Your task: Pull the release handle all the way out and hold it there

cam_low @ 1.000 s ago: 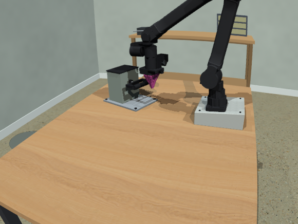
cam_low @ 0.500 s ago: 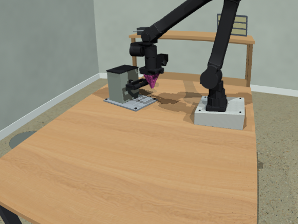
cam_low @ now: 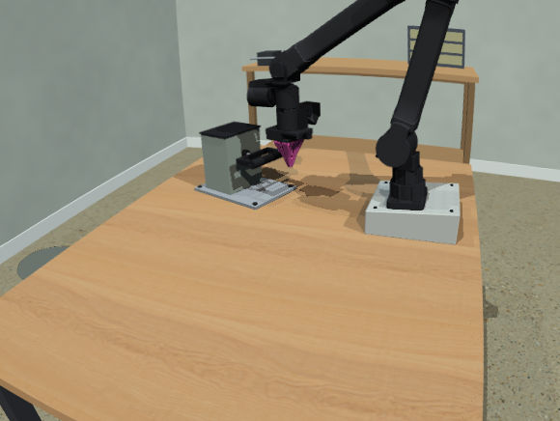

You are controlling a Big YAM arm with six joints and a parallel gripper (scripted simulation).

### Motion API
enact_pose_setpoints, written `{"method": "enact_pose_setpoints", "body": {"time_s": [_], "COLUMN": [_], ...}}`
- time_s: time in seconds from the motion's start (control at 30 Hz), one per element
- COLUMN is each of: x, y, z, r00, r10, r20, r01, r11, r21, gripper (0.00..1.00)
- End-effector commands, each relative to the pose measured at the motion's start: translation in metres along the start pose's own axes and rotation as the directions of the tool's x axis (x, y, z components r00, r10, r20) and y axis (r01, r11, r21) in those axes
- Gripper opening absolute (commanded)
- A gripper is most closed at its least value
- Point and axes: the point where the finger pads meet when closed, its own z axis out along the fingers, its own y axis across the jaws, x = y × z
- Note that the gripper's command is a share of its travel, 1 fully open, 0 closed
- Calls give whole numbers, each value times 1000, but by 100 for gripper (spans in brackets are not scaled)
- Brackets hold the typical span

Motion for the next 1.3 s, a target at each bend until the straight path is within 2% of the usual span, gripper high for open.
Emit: {"method": "enact_pose_setpoints", "body": {"time_s": [0.0,0.57,1.27], "x": [3,2,2], "y": [-12,-44,-50], "z": [-3,-2,-2], "r00": [1000,1000,1000], "r10": [4,4,4], "r20": [-2,-2,-1], "r01": [-4,-4,-4], "r11": [1000,1000,1000], "r21": [3,3,3], "gripper": [0,0,0]}}
